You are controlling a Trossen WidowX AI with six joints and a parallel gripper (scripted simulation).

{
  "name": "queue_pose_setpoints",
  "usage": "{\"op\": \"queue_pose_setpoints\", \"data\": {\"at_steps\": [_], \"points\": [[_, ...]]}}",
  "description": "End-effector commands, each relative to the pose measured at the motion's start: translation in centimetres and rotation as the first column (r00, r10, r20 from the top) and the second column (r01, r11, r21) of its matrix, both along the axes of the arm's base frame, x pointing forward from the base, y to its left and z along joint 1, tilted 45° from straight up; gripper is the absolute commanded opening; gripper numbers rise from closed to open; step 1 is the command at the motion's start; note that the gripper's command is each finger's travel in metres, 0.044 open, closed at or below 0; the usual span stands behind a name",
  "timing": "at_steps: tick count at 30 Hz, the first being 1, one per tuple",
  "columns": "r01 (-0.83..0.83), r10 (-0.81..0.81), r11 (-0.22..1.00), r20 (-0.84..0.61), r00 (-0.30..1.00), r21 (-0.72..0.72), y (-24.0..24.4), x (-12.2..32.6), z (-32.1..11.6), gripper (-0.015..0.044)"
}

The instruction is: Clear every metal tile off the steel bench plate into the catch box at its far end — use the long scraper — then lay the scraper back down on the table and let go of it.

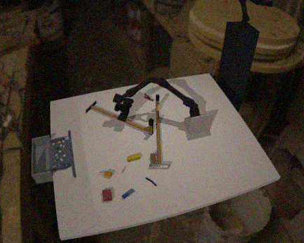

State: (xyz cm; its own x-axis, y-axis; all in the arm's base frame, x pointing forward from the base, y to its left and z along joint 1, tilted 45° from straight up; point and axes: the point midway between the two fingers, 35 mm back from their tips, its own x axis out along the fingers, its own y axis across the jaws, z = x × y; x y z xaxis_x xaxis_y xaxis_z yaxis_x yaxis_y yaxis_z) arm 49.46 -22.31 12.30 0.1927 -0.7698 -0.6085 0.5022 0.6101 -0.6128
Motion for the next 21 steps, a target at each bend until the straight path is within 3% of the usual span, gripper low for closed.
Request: {"op": "queue_pose_setpoints", "data": {"at_steps": [1, 21], "points": [[0.002, -0.002, 1.0, 0.007, 1.0, -0.002, 0.3, 0.4, -0.1, 0.0], [0.001, -0.001, 1.0, 0.007, 1.0, -0.001, 1.2, 1.8, -1.1, 0.0]]}}
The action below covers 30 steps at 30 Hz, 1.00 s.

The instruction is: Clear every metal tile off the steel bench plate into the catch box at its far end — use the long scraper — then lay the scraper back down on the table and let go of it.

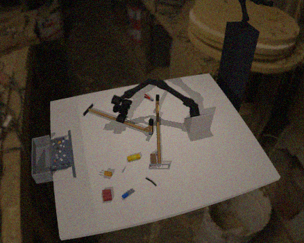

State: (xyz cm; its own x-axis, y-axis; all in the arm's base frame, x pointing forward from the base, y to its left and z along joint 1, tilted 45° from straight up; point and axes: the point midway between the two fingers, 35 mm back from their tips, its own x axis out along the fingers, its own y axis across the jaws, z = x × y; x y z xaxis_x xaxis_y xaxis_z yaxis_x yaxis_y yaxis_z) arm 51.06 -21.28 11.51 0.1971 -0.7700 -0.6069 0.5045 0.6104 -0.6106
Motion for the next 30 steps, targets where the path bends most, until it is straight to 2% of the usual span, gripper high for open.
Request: {"op": "queue_pose_setpoints", "data": {"at_steps": [1, 30], "points": [[0.003, -0.003, 1.0, 0.002, 1.0, 0.0, 0.2, 0.3, -0.4, 0.0], [0.002, -0.002, 1.0, 0.002, 1.0, 0.0, 1.7, 2.2, -1.9, 0.0]]}}
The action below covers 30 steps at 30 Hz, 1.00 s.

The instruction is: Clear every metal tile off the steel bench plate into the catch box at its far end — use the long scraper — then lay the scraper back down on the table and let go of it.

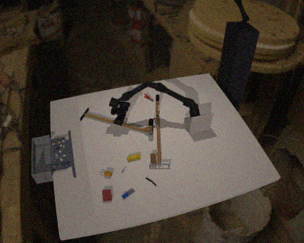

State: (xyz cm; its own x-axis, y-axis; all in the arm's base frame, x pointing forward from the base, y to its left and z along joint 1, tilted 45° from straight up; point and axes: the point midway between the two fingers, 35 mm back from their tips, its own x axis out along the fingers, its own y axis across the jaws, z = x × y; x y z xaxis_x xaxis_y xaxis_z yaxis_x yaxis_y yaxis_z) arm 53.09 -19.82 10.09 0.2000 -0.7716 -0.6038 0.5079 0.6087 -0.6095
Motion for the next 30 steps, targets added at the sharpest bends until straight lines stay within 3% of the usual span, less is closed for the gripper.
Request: {"op": "queue_pose_setpoints", "data": {"at_steps": [1, 30], "points": [[0.002, -0.002, 1.0, -0.003, 1.0, 0.002, 0.3, 0.2, -0.6, 0.0], [0.001, -0.001, 1.0, -0.001, 1.0, 0.003, 5.3, -1.2, 6.6, 0.0]]}}
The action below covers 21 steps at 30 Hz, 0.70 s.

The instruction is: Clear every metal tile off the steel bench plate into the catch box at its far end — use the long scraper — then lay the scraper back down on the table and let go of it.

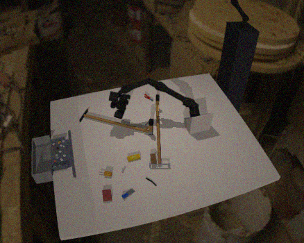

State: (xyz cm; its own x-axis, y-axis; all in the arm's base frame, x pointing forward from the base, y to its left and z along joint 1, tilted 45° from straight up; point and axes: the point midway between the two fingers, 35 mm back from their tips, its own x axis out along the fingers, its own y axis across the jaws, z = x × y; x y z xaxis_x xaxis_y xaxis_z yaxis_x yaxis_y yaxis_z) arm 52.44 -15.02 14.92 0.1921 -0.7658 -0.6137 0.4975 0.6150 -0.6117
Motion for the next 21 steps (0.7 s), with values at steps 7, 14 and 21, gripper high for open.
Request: {"op": "queue_pose_setpoints", "data": {"at_steps": [7, 14, 21], "points": [[0.002, -0.002, 1.0, 0.013, 1.0, -0.006, 1.5, -2.3, 4.7, 0.0], [-0.001, 0.001, 1.0, 0.01, 1.0, -0.005, 1.0, -2.2, 4.3, 0.0], [-0.009, 0.009, 1.0, -0.001, 1.0, -0.004, -0.2, -1.9, 3.1, 0.0]]}}
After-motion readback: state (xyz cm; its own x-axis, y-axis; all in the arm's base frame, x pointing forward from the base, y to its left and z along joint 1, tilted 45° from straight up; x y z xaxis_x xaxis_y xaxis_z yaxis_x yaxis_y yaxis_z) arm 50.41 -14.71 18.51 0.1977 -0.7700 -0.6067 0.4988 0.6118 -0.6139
